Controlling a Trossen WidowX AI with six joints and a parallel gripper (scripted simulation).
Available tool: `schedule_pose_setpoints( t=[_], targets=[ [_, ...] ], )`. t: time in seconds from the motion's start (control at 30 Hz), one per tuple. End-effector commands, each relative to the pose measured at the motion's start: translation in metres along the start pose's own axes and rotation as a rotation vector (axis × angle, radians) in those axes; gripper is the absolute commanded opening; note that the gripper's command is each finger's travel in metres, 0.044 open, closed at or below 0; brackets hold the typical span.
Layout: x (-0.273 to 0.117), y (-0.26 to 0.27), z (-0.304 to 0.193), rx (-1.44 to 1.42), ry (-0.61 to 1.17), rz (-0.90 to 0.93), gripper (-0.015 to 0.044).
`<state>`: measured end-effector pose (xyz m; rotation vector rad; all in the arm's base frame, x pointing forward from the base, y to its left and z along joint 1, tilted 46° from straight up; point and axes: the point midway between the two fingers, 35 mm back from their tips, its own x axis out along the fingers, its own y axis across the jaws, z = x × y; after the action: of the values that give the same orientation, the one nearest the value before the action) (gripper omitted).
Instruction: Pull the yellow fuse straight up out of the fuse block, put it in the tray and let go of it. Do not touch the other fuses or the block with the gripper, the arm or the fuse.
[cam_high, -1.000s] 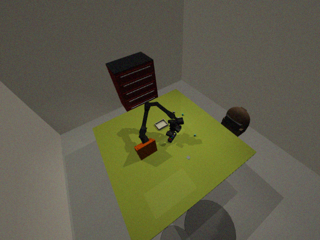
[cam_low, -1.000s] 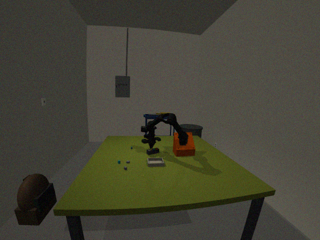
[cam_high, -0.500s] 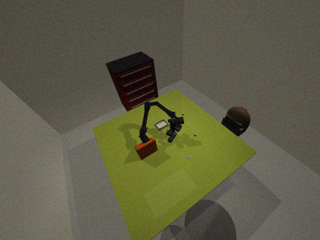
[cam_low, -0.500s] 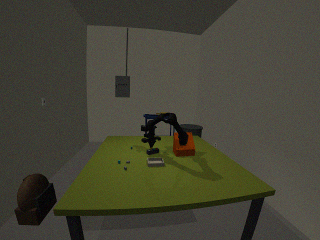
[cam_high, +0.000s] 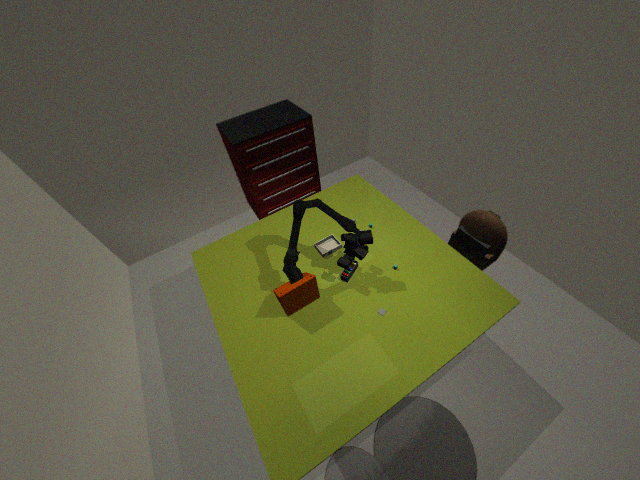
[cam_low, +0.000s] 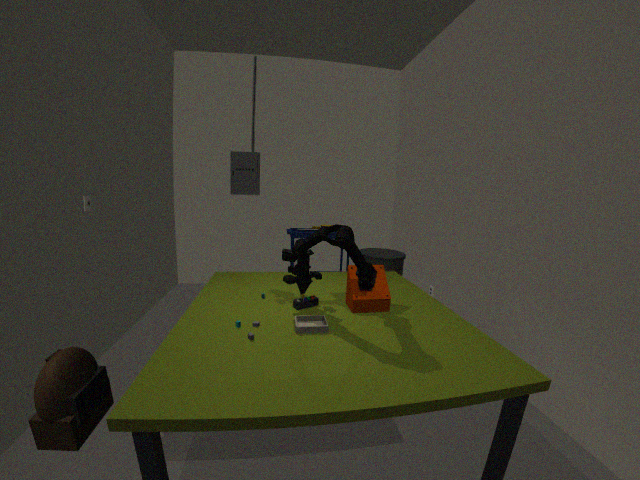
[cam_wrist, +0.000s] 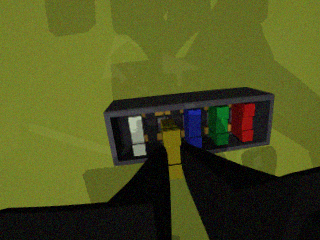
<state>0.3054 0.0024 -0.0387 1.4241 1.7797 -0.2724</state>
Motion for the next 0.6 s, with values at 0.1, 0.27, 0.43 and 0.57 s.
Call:
schedule_pose_setpoints(
  t=[0.1, 0.27, 0.43, 0.57],
  targets=[
    [-0.004, 0.0, 0.0, -0.007, -0.002, -0.003, 0.0],
    [-0.01, 0.0, 0.0, -0.007, -0.002, -0.003, 0.0],
    [-0.018, 0.0, 0.0, -0.006, -0.002, -0.003, 0.0],
    [-0.024, 0.0, 0.0, -0.006, -0.002, -0.003, 0.0]
  ],
)
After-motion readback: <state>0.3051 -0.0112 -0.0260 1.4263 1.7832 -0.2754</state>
